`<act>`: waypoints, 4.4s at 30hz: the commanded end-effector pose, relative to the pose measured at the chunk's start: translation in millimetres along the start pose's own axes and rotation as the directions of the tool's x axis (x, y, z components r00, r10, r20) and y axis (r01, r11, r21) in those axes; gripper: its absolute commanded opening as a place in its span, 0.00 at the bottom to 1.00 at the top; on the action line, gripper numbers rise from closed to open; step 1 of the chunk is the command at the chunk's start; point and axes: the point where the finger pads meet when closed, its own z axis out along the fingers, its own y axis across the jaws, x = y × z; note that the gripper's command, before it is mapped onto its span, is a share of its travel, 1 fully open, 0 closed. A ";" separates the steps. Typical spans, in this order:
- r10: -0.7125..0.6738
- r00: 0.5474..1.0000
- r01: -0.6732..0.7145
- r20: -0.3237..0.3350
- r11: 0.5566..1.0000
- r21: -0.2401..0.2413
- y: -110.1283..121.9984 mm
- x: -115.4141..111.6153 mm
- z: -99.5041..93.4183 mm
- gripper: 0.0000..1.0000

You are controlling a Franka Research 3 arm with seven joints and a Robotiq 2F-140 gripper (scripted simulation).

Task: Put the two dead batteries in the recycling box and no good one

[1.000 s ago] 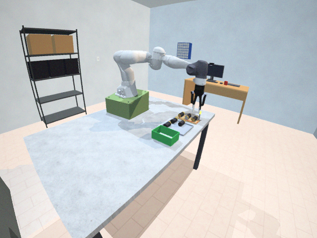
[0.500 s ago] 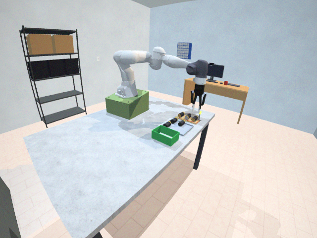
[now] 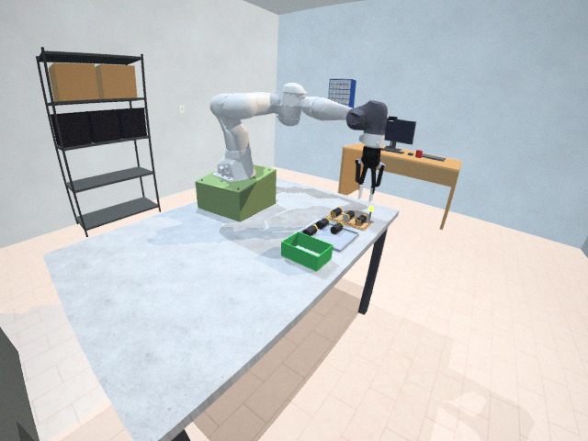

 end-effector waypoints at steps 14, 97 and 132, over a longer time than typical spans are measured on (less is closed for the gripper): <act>-0.005 1.000 0.005 0.001 1.000 0.006 -3.1 1.1 -0.3 0.29; -0.007 1.000 0.007 0.001 1.000 0.006 -1.5 2.3 62.3 0.29; -0.007 1.000 0.007 0.001 1.000 0.006 -1.1 1.2 62.3 0.29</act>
